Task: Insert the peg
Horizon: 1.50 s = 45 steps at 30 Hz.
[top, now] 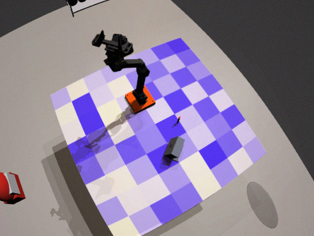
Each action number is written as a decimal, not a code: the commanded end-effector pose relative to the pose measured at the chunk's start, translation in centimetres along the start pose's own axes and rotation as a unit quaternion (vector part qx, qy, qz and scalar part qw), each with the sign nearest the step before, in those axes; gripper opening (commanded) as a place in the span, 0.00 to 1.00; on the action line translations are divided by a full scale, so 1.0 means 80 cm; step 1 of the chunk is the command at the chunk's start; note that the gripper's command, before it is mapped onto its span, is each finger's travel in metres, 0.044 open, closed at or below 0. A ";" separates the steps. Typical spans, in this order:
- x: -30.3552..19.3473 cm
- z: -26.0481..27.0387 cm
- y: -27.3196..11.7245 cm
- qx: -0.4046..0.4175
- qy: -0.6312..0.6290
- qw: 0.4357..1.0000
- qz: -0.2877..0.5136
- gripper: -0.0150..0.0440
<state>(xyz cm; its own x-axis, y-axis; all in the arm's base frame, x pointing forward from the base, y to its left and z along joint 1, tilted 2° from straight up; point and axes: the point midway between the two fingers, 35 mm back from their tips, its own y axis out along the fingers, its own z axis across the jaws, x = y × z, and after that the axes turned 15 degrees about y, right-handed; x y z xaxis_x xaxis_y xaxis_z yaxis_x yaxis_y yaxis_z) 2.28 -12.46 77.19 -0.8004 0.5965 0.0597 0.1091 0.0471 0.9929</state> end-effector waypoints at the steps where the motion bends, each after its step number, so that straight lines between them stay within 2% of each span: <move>1: -0.001 -0.001 0.000 -0.001 0.001 1.000 0.001 0.98; 2: -0.004 -0.003 -0.001 -0.005 0.006 1.000 0.003 1.00; 20: -0.121 -0.046 -0.031 -0.119 0.161 0.975 0.099 1.00; 26: -0.136 -0.037 -0.037 -0.129 0.196 0.967 0.099 1.00; 40: -0.226 -0.019 -0.072 -0.188 0.304 0.916 0.181 1.00; 45: -0.239 0.000 -0.075 -0.194 0.348 0.897 0.193 1.00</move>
<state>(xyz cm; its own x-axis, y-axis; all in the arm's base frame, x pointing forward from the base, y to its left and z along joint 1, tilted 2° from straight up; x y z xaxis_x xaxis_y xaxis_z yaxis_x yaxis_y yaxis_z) 15.92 -24.38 70.48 -0.9419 -0.0817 0.3257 0.3297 -0.4086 0.8511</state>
